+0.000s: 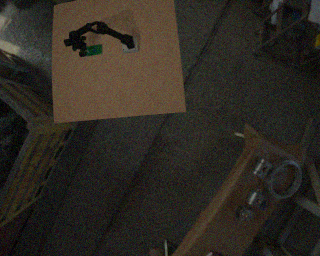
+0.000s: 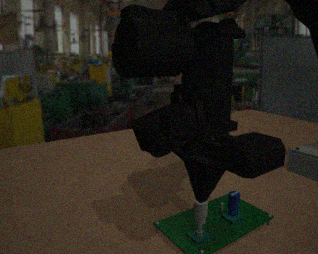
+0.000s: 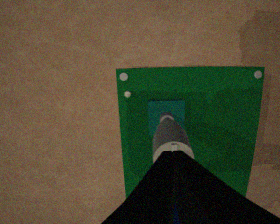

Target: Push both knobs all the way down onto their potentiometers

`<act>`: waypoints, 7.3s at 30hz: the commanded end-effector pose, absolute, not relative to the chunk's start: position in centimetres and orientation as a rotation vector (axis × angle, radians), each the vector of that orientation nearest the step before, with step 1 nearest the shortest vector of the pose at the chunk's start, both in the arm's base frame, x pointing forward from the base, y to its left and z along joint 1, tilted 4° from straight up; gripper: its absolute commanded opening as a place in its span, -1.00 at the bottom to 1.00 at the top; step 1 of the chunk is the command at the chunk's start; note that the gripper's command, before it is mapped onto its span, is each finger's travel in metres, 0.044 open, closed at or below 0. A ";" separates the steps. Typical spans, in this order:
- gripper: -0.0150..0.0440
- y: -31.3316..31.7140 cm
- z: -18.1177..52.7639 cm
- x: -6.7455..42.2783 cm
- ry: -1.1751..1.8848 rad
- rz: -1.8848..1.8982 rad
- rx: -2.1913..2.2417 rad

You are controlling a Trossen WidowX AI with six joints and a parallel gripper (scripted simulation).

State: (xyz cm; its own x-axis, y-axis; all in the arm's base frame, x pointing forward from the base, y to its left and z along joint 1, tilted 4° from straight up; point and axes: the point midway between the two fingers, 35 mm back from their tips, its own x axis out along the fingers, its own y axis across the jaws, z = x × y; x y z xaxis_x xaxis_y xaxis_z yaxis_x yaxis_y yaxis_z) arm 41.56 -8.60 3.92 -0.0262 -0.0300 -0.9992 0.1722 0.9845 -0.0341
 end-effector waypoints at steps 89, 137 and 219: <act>-0.49 -8.8 -0.4 41.5 1.602 -0.164 0.110; -0.49 -8.9 -0.8 41.5 1.602 -0.164 0.110; -0.49 -8.7 4.5 41.7 1.602 -0.164 0.110</act>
State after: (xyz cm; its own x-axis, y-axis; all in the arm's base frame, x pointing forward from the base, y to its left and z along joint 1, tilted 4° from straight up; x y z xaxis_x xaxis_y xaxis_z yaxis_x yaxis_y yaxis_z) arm 41.69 -8.67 3.83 -0.0407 -0.0273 -0.9988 0.1725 0.9844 -0.0340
